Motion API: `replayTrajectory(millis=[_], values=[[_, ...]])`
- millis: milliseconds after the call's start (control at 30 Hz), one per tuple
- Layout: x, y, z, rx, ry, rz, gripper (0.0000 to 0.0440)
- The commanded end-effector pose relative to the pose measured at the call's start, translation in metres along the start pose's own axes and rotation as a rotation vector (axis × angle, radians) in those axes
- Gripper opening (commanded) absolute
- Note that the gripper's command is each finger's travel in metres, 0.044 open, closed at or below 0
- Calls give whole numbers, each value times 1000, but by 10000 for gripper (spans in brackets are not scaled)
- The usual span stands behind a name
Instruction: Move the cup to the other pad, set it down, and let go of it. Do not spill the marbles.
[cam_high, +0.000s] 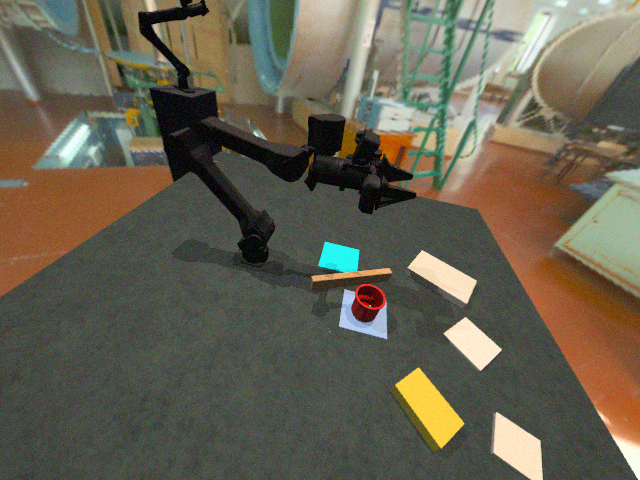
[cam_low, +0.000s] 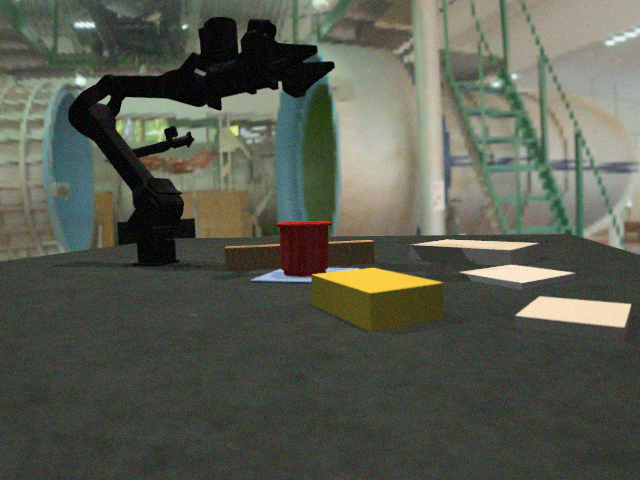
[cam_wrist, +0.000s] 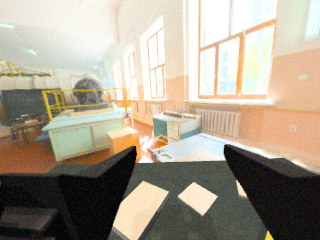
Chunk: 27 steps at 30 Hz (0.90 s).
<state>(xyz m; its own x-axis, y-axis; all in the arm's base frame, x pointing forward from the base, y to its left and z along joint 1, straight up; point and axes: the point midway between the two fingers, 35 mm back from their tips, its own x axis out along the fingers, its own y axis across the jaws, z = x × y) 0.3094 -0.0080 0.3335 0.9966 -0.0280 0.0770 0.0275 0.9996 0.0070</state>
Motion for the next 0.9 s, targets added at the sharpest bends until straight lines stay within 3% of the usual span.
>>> replayTrajectory(millis=[0, 467, 567, 767, 867], values=[[1, 0, -1, 1, 6, -3, 374], [8, 6, -23, 25, 166, -10, 18], [11, 9, -28, 31, 208, -1, 18], [17, 16, -34, 50, 288, 13, 113], [19, 19, -38, 60, 331, 19, 118]])
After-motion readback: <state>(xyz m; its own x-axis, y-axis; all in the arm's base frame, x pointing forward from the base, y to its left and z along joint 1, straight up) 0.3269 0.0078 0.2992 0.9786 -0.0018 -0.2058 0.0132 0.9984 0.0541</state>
